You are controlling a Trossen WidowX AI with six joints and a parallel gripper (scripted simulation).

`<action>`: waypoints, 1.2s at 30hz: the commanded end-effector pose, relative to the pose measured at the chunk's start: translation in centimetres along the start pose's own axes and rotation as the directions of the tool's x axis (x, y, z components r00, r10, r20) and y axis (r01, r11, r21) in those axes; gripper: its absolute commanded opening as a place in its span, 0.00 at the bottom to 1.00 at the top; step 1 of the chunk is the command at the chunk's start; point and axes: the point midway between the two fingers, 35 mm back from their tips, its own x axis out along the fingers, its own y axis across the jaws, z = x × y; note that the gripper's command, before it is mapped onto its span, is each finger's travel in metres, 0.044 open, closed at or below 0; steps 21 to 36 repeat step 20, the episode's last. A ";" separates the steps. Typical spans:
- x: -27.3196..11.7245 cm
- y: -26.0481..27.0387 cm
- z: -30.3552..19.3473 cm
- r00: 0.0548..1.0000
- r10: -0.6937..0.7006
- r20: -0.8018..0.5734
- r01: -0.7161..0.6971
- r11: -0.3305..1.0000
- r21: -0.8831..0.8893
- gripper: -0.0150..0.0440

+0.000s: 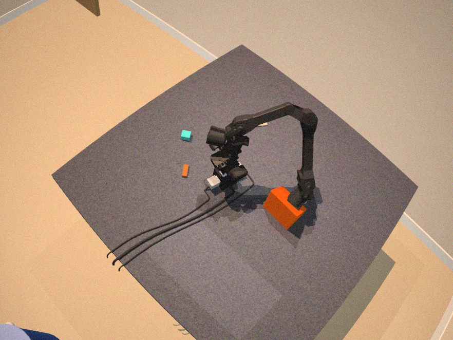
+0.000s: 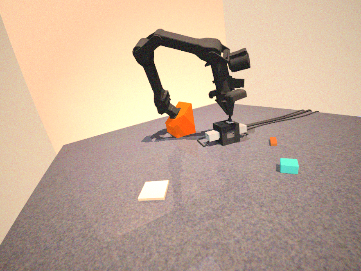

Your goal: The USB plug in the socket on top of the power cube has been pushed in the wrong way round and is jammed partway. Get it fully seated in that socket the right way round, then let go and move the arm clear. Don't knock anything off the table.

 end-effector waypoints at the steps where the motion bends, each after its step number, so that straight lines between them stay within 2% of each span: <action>1: 0.0 0.0 0.0 1.000 0.000 0.000 0.000 1.000 0.000 0.42; 36: -1.1 0.0 0.2 1.000 0.000 0.001 0.000 1.000 0.000 0.42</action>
